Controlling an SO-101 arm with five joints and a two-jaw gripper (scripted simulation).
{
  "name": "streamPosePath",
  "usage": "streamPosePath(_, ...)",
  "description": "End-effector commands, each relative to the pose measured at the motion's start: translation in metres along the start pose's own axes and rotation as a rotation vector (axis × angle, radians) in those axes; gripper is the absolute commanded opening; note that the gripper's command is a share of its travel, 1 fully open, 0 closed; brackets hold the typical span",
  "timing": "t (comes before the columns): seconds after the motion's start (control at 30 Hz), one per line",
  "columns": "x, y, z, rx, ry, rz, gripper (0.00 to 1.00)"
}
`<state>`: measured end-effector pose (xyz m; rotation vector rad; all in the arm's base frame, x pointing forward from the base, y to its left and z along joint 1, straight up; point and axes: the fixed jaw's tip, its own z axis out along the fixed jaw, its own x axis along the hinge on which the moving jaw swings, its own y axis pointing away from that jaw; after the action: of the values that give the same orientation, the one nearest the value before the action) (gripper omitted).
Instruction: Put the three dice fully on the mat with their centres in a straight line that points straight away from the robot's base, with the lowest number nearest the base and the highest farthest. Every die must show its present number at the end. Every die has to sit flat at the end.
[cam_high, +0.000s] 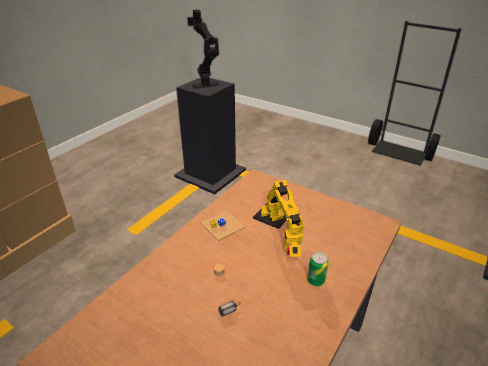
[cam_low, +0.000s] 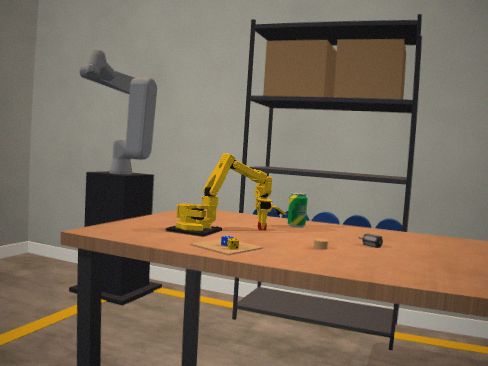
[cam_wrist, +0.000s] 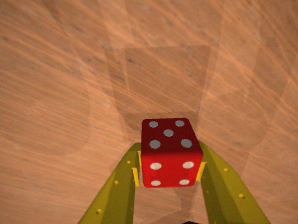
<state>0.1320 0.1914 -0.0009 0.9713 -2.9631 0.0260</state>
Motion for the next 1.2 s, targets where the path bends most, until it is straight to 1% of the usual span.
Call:
streamPosePath(0.0,0.000,-0.002,0.001,-0.001,-0.002,0.000,0.00)
streamPosePath(0.13,0.000,-0.002,-0.001,-0.001,-0.002,0.000,0.00)
streamPosePath(0.23,0.000,-0.002,-0.005,-0.001,-0.002,0.000,0.00)
streamPosePath(0.47,-0.001,0.000,-0.024,-0.001,-0.002,0.000,0.00)
streamPosePath(0.53,-0.001,0.000,-0.024,-0.001,-0.002,0.000,0.00)
streamPosePath(0.7,0.000,0.001,-0.039,-0.001,-0.002,0.000,0.00)
streamPosePath(0.83,0.001,0.001,-0.046,-0.001,-0.002,0.000,0.00)
streamPosePath(0.97,0.001,0.001,-0.049,-0.001,-0.002,0.000,0.00)
streamPosePath(1.17,0.001,0.001,-0.049,-0.001,-0.002,0.000,0.00)
